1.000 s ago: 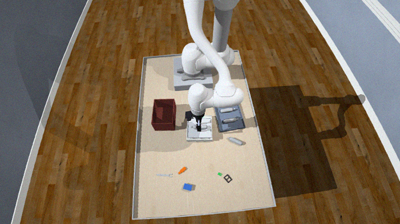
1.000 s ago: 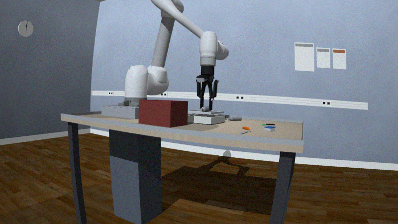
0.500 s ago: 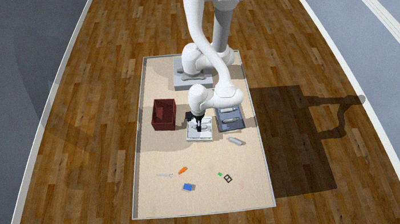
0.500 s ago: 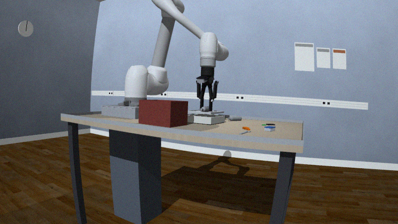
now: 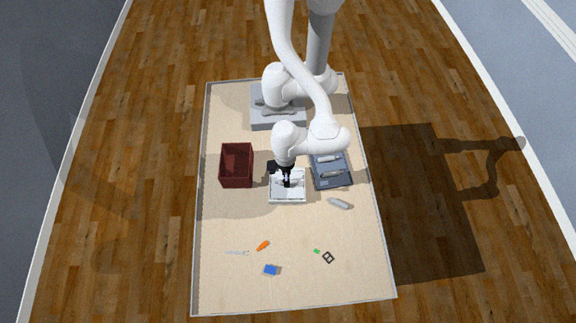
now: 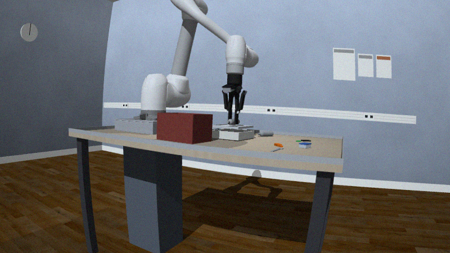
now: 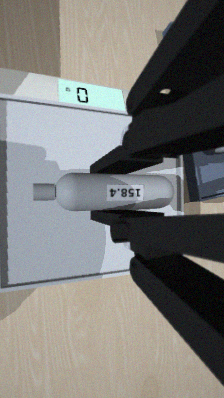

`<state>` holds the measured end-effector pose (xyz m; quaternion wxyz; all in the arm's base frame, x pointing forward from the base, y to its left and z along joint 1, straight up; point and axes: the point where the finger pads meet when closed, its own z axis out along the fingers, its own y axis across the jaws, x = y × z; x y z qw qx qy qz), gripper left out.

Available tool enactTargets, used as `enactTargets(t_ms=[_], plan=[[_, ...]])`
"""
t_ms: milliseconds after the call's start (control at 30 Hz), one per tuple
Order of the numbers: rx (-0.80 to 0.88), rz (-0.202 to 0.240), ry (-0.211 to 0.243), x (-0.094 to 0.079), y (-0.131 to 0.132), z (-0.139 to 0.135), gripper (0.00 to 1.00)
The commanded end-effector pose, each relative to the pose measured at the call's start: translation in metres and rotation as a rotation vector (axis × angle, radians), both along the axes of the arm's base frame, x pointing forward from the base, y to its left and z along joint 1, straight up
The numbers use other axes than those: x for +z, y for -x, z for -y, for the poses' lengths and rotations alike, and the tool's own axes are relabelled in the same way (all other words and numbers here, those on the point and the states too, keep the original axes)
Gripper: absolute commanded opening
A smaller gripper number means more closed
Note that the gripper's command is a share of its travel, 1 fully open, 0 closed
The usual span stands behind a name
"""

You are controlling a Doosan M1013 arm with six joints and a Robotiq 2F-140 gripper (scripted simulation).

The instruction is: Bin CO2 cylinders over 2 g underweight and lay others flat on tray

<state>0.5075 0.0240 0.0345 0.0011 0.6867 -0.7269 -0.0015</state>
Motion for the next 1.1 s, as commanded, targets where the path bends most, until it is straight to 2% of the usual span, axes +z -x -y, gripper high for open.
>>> enactTargets(t_ms=[0,67,133,433,567,767,1067], plan=[[0.000,0.001,0.000,0.009,0.000,0.000,0.10],[0.000,0.001,0.000,0.019,-0.001,0.000,0.10],[0.000,0.001,0.000,0.019,-0.001,0.000,0.10],[0.000,0.001,0.000,0.076,-0.001,0.000,0.10],[0.000,0.001,0.000,0.095,-0.001,0.000,0.10],[0.000,0.001,0.000,0.101,-0.001,0.000,0.10],[0.000,0.001,0.000,0.102,-0.001,0.000,0.10]])
